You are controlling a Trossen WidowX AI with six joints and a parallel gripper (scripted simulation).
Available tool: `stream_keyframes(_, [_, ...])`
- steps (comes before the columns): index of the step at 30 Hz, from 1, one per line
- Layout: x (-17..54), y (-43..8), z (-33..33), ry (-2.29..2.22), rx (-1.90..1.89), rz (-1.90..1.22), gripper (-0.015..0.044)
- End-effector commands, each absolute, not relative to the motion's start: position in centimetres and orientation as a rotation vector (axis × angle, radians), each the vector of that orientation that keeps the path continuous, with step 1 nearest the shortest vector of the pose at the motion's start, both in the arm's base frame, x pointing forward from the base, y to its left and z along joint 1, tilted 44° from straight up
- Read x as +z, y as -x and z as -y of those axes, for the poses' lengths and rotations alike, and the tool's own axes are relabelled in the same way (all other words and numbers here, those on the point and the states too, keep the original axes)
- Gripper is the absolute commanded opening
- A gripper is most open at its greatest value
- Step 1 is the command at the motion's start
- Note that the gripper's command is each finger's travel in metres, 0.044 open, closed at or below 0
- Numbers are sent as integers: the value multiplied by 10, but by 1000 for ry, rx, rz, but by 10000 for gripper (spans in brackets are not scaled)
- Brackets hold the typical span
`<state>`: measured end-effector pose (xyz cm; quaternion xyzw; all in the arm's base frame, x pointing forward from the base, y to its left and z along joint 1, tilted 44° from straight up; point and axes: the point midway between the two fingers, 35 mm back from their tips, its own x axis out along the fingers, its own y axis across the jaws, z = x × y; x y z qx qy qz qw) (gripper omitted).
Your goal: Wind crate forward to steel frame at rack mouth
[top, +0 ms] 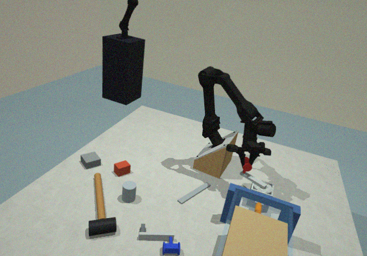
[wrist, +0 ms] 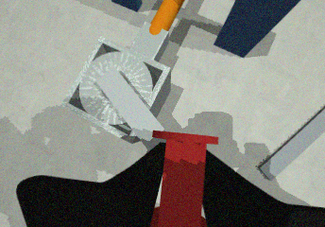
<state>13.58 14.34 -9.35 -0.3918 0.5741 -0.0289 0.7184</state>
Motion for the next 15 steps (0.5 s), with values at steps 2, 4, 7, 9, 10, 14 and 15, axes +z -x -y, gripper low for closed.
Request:
stream_keyframes(2, [-93,-149,-138,871,-80,-1254,0])
stream_keyframes(4, [-93,-152,-138,871,-80,-1254,0])
stream_keyframes(7, [-93,-157,-137,871,-80,-1254,0])
stream_keyframes(9, [-92,-160,-137,871,-80,-1253,0])
stream_keyframes(10, [-92,-162,-137,872,-80,-1253,0])
stream_keyframes(14, [-92,-168,-136,872,-81,-1253,0])
stream_keyframes(15, [-92,-169,-136,872,-81,-1253,0])
